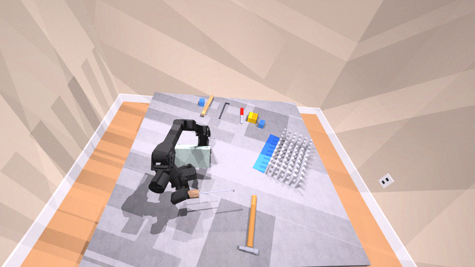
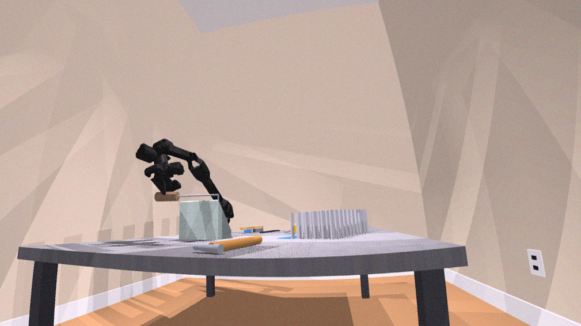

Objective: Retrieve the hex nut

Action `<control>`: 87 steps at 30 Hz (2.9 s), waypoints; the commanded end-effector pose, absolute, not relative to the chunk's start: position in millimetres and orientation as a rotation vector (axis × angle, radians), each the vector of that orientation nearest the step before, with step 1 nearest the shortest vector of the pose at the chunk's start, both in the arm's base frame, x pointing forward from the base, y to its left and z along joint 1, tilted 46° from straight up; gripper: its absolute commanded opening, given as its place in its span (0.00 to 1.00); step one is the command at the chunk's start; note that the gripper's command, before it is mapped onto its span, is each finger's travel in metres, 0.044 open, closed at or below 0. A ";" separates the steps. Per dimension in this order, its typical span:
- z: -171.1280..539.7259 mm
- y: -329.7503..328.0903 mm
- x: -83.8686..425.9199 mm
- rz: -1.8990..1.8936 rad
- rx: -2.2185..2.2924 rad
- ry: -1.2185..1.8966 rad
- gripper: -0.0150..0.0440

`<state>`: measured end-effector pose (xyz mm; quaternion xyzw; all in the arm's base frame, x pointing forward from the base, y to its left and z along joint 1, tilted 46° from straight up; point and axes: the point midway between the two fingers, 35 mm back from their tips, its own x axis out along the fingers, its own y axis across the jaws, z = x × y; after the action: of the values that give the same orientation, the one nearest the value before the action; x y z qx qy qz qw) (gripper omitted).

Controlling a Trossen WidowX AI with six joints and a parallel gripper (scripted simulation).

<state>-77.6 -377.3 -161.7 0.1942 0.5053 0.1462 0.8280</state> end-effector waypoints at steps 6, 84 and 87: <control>-127.3 -395.3 -34.6 0.300 0.433 1.148 0.25; 198.6 -67.0 295.8 -0.167 0.729 1.360 0.25; 205.1 -47.8 290.4 -0.172 0.750 1.353 0.25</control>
<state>297.0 -68.1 198.2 0.3269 0.6154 -0.0749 0.7133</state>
